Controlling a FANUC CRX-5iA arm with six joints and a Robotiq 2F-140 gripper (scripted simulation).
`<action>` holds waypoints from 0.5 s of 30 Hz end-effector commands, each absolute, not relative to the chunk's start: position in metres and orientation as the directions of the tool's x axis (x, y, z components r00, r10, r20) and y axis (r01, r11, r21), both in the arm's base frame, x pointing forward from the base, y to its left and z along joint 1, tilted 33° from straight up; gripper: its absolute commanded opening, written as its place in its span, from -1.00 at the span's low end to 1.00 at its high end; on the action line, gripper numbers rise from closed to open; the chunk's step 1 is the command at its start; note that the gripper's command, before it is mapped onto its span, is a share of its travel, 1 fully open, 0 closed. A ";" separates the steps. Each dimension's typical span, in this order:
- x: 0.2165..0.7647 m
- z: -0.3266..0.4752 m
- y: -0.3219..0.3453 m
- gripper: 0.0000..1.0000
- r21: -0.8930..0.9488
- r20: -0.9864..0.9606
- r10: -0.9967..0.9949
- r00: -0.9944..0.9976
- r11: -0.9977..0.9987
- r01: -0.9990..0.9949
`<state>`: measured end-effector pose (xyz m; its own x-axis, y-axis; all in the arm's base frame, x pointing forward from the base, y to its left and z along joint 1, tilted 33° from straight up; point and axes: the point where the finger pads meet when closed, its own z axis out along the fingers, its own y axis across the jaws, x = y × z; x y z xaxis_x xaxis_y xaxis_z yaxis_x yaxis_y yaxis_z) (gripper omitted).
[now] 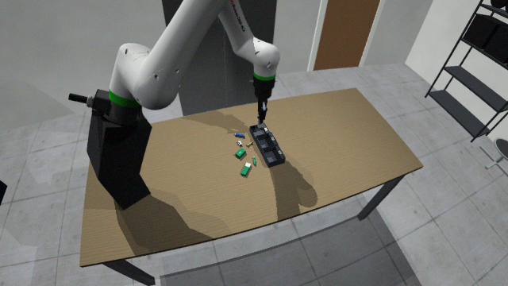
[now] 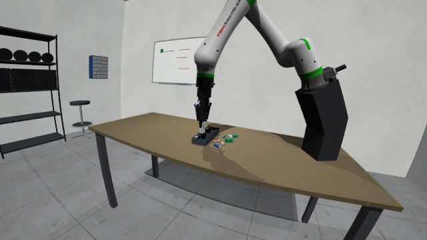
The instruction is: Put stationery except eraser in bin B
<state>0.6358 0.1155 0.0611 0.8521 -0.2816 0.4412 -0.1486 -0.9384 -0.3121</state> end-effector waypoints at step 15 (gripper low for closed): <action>0.598 0.125 0.100 -0.89 -0.312 0.441 -0.282 0.852 -0.938 -0.149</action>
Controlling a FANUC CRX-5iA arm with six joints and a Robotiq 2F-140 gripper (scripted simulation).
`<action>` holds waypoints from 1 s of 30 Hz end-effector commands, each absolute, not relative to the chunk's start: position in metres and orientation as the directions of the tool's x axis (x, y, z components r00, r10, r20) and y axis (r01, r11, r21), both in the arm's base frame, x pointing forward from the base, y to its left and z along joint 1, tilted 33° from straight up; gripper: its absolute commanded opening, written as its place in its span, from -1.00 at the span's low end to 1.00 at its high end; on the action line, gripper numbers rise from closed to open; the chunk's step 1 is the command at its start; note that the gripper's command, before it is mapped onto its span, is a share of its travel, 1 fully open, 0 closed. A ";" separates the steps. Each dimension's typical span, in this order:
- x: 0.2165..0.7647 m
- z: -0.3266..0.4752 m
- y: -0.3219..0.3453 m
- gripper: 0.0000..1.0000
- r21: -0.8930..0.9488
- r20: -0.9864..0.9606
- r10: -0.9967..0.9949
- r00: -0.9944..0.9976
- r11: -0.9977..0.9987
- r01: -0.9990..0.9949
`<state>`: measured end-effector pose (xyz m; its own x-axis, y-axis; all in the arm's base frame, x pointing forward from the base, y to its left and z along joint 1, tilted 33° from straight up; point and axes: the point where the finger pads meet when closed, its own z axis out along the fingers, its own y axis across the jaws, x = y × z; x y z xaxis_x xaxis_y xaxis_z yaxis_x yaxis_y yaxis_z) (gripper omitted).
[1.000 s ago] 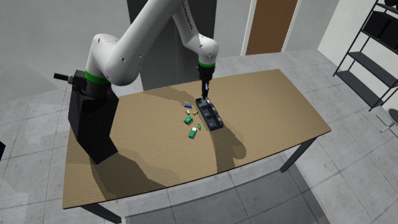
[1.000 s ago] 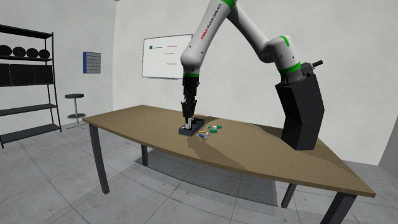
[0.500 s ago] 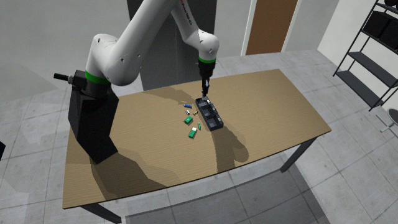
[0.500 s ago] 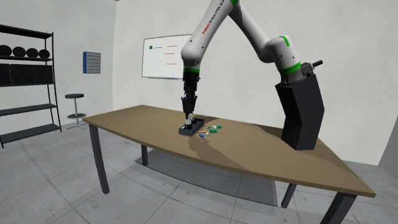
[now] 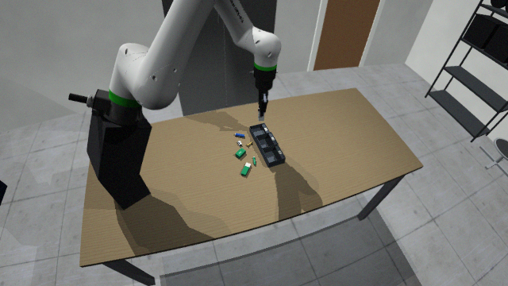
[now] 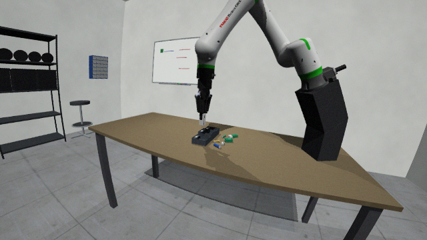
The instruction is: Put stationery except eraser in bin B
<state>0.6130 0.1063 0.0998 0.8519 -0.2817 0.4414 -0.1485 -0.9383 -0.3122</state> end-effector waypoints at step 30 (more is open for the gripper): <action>0.550 0.088 0.088 -0.64 -0.462 0.275 -0.627 0.729 -0.751 -0.471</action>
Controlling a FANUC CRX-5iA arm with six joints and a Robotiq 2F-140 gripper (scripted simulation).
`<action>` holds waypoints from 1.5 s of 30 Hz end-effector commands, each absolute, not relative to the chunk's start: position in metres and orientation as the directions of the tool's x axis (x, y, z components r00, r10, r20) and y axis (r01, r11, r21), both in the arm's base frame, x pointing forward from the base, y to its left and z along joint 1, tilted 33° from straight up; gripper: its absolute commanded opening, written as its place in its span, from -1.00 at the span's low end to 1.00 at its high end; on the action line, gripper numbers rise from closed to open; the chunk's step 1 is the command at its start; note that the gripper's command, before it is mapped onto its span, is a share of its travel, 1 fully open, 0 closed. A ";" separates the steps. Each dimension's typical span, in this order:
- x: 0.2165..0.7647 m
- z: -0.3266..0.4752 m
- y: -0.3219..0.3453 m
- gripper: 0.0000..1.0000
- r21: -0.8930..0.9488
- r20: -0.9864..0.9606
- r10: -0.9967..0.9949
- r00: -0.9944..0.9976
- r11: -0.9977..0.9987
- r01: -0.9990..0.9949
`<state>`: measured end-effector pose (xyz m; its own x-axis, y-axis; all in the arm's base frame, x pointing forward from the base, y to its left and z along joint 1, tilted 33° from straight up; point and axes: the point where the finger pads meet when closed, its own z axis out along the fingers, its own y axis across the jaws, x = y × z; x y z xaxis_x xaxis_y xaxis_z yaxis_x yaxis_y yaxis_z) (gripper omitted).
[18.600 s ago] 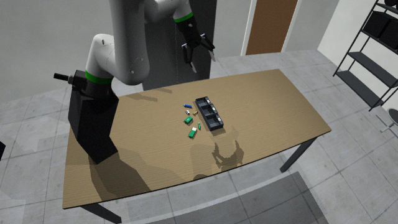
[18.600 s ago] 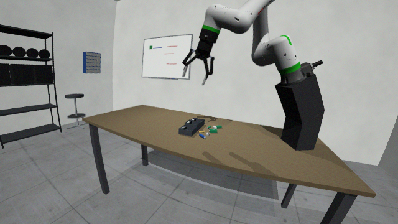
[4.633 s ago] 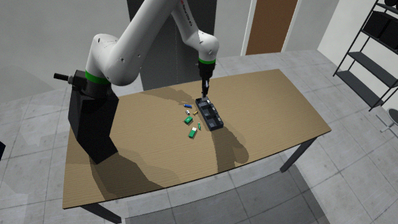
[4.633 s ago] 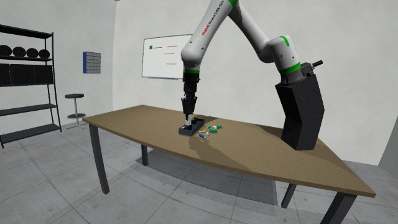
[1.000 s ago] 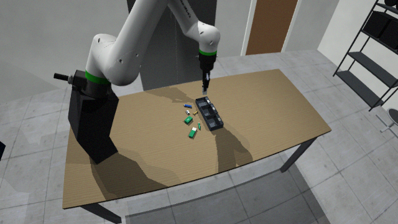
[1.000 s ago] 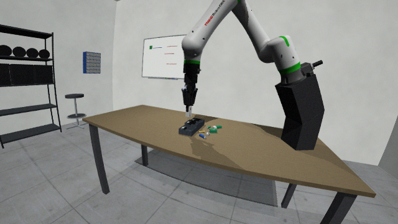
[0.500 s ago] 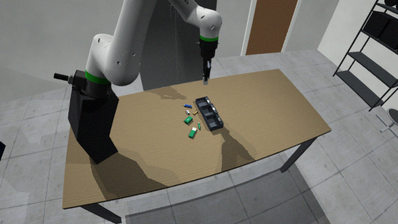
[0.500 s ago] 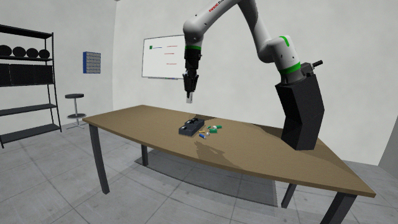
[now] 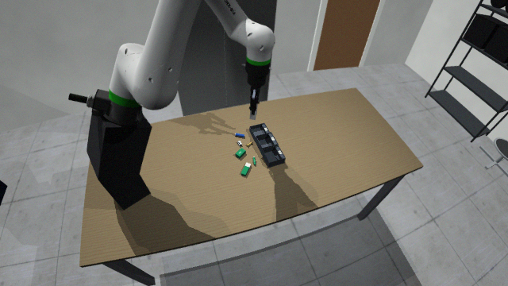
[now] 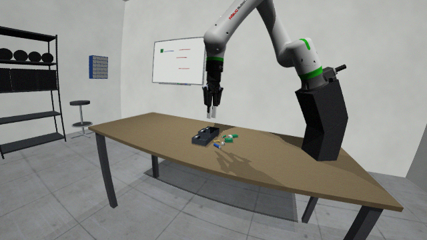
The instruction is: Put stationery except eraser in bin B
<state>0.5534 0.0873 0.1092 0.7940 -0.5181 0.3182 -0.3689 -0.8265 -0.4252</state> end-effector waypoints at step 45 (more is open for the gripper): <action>0.528 0.006 0.085 -0.64 -0.518 -0.154 -0.979 0.132 -0.034 -0.855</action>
